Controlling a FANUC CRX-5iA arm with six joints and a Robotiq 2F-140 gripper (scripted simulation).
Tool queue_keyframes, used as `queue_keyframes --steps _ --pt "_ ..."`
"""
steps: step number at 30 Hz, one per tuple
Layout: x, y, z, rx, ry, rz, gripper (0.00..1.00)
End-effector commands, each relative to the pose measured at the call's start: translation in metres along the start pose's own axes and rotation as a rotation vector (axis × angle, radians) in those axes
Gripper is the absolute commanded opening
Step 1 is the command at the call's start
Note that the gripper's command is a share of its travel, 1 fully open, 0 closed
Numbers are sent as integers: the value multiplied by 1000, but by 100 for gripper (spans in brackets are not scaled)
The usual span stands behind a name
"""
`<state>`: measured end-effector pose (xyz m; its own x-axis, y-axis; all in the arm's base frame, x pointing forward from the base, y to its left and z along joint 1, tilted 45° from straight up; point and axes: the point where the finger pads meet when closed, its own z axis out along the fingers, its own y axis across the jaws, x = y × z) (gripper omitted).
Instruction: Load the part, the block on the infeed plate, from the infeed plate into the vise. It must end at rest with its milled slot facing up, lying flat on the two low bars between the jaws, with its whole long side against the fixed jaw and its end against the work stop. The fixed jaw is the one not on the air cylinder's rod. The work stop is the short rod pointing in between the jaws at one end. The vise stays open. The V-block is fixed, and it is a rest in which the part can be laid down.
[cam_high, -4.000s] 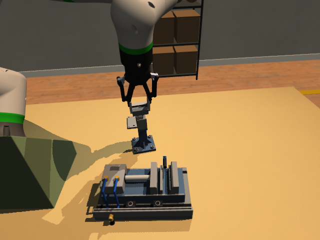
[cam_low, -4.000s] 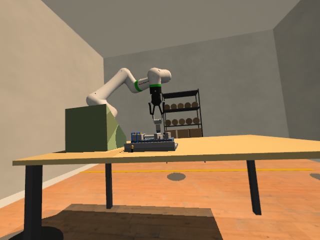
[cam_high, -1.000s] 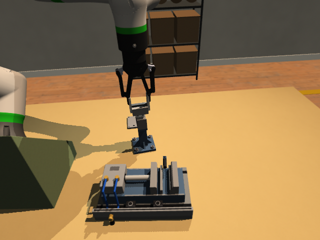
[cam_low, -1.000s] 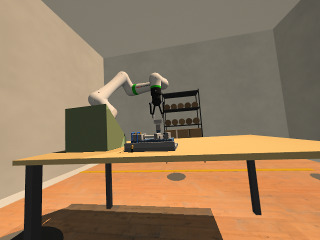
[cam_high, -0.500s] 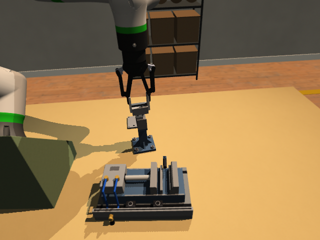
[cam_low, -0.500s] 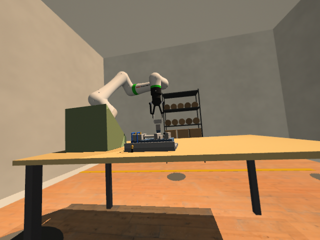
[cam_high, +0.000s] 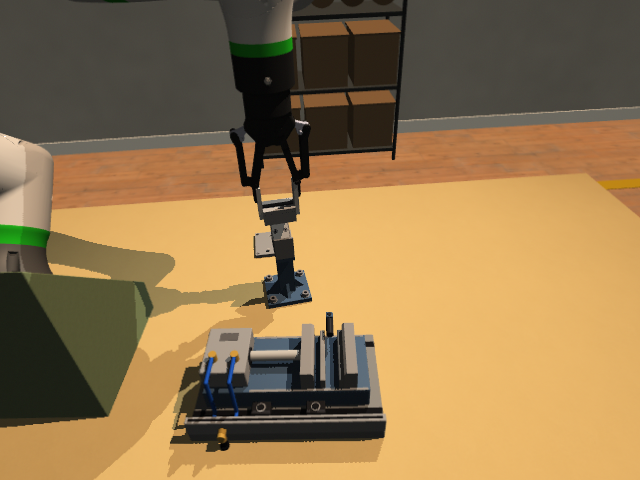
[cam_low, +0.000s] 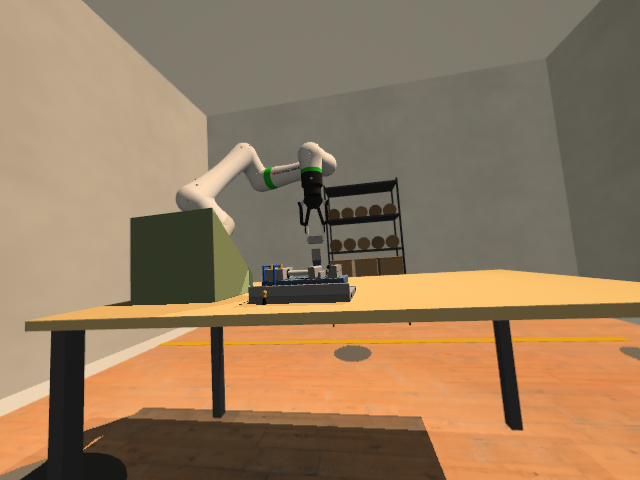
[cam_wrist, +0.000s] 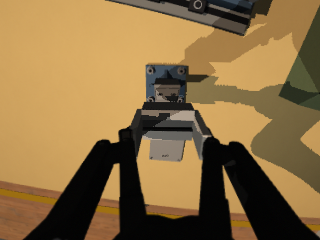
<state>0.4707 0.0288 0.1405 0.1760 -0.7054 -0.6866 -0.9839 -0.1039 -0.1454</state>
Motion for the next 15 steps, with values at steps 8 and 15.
queue_keyframes --steps 8,15 --pt "0 0 -14 0 0 0 0" --pt "0 0 -24 0 0 0 0"
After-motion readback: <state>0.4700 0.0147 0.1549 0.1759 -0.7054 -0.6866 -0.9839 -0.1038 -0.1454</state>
